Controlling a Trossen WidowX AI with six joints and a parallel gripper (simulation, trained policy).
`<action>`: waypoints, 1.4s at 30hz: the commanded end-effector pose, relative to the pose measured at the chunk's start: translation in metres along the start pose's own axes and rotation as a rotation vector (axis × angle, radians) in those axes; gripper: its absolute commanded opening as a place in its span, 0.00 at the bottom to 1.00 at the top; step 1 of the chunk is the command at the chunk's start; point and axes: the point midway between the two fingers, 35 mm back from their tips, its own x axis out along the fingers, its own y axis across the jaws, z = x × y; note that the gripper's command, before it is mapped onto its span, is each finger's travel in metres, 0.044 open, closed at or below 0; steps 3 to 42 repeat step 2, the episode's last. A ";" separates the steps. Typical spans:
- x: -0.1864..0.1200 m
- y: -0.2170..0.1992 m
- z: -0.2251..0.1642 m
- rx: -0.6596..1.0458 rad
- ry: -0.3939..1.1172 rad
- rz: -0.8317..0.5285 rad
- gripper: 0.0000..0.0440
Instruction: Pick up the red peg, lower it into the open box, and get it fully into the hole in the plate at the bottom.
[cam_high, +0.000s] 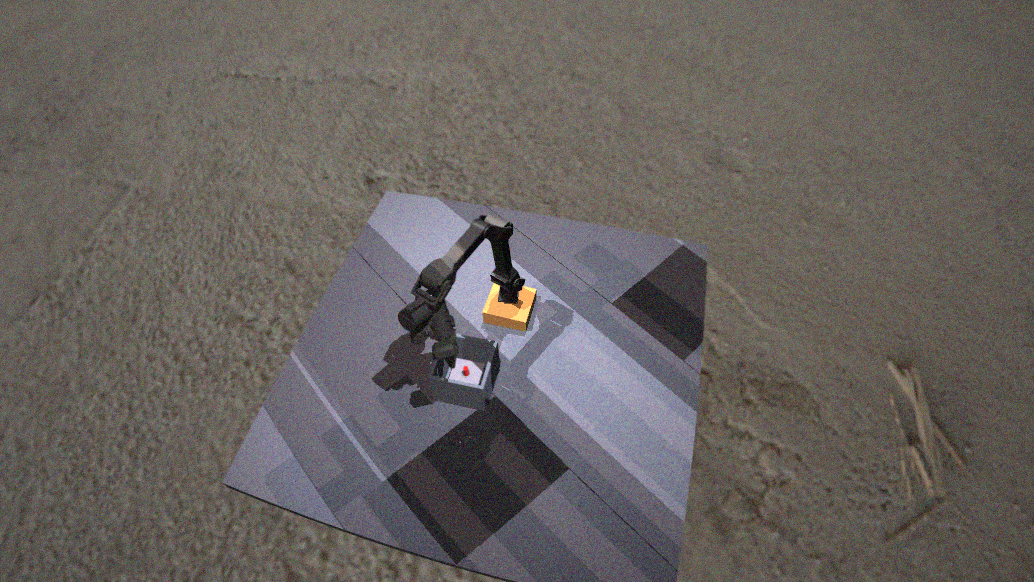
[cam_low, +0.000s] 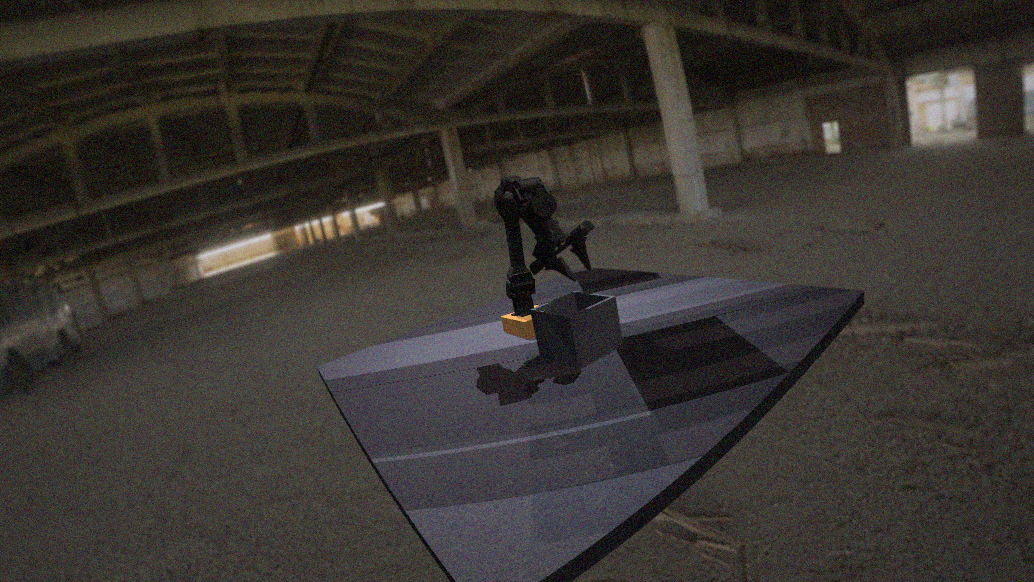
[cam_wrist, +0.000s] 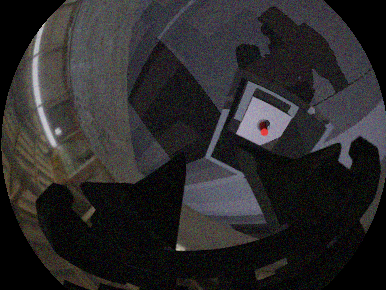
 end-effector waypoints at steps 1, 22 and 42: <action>-0.017 0.011 0.000 -0.030 -0.006 0.049 0.53; -0.023 0.014 0.000 -0.039 -0.007 0.065 0.54; -0.023 0.014 0.000 -0.039 -0.007 0.065 0.54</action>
